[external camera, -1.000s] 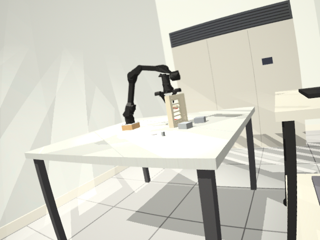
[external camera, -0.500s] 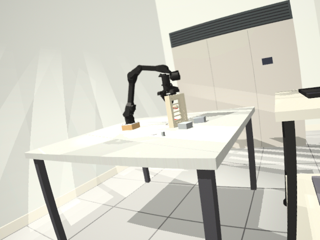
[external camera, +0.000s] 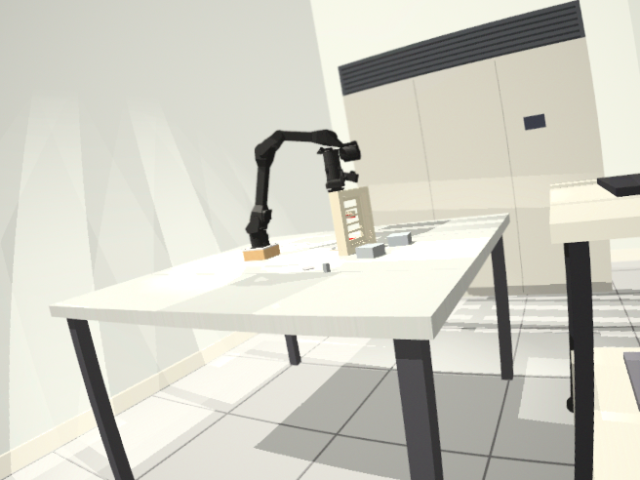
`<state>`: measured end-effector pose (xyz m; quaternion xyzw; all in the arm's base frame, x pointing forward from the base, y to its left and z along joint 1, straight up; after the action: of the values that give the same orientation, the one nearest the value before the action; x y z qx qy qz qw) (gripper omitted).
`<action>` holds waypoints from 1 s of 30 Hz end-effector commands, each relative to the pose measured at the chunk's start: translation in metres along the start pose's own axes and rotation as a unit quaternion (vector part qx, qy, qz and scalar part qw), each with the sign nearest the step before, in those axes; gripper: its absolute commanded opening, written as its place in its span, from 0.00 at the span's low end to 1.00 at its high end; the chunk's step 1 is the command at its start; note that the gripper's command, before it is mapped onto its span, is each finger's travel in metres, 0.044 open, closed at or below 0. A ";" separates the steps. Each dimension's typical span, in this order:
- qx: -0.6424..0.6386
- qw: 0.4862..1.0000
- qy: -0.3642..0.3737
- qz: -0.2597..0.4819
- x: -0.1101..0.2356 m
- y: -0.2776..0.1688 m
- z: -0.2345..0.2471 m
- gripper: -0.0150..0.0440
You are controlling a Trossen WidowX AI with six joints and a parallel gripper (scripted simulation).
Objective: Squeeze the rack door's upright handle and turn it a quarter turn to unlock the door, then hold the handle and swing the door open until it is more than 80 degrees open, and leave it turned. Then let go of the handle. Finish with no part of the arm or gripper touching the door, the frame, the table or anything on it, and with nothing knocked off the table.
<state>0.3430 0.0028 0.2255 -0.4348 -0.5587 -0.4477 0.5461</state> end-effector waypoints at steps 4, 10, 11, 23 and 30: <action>-0.188 0.982 0.000 0.000 0.000 0.000 0.000 0.73; -0.331 0.943 0.000 0.000 0.000 0.000 0.000 0.73; -0.355 0.935 0.000 0.000 0.000 0.000 0.000 0.73; -0.613 0.790 -0.001 0.000 0.000 0.000 0.000 0.73; -0.740 0.672 -0.001 0.000 0.000 0.000 0.000 0.73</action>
<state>0.3430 0.0028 0.2255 -0.6895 -0.1100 -0.7075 0.1094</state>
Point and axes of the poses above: the point midway between the two fingers, 35 mm back from their tips, its own x axis back along the fingers, its own z axis across the jaws, y = z × x, the point moved 8 cm from there along x, back along the fingers, and after that the axes turned 2 degrees about -x, right-handed, at the moved point
